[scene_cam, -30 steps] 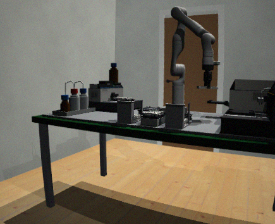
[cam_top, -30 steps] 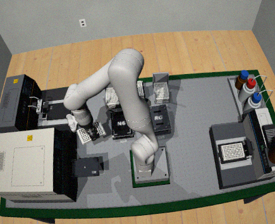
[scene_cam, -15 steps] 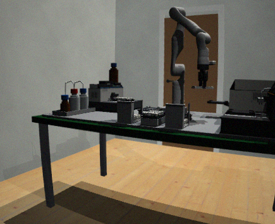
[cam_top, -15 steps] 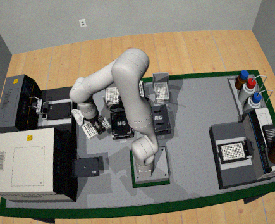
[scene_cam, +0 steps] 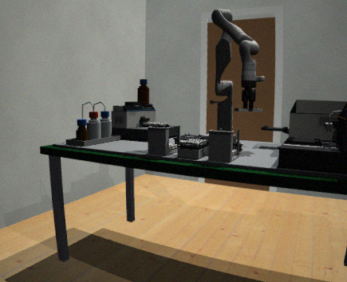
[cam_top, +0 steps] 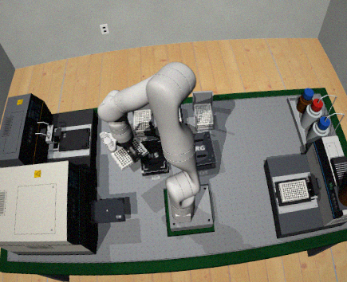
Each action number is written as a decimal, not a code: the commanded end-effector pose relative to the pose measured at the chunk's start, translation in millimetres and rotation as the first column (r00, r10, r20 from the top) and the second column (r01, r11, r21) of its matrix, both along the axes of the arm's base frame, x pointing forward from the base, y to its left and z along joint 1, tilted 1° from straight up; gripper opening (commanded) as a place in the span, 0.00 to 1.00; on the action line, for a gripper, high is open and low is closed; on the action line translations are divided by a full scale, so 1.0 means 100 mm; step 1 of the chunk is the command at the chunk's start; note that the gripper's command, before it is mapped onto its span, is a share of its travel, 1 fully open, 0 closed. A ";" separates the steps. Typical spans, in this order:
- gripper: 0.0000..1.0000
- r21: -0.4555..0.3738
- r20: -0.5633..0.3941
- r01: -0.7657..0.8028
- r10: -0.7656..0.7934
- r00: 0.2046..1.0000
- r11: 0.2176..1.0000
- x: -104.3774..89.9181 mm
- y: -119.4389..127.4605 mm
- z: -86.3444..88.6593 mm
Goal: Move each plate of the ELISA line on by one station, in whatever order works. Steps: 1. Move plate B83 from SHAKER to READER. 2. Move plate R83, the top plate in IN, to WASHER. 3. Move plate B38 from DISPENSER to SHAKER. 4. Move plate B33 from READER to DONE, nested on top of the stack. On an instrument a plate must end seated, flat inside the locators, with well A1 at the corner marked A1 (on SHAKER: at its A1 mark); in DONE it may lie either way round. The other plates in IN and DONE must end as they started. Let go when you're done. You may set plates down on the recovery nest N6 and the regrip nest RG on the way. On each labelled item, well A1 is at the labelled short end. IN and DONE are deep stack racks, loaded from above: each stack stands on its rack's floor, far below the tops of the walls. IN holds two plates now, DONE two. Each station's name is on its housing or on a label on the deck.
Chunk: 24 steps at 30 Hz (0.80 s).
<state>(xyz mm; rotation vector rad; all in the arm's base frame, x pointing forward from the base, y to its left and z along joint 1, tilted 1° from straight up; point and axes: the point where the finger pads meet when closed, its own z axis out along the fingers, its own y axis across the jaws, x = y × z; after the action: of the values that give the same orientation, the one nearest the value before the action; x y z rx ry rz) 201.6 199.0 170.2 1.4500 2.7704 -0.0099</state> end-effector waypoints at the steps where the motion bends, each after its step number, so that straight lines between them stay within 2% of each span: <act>1: 0.94 0.003 -0.002 -0.047 0.047 0.999 0.999 0.07 -0.11 0.00; 13: 0.94 0.003 -0.002 -0.092 0.092 0.996 0.996 0.24 -0.40 0.01; 24: 0.94 0.002 -0.004 -0.216 0.216 0.976 0.976 0.43 -0.71 0.01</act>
<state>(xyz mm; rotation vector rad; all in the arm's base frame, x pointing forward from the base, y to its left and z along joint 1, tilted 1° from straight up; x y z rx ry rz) 237.9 138.2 171.1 1.2030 2.8841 -0.0166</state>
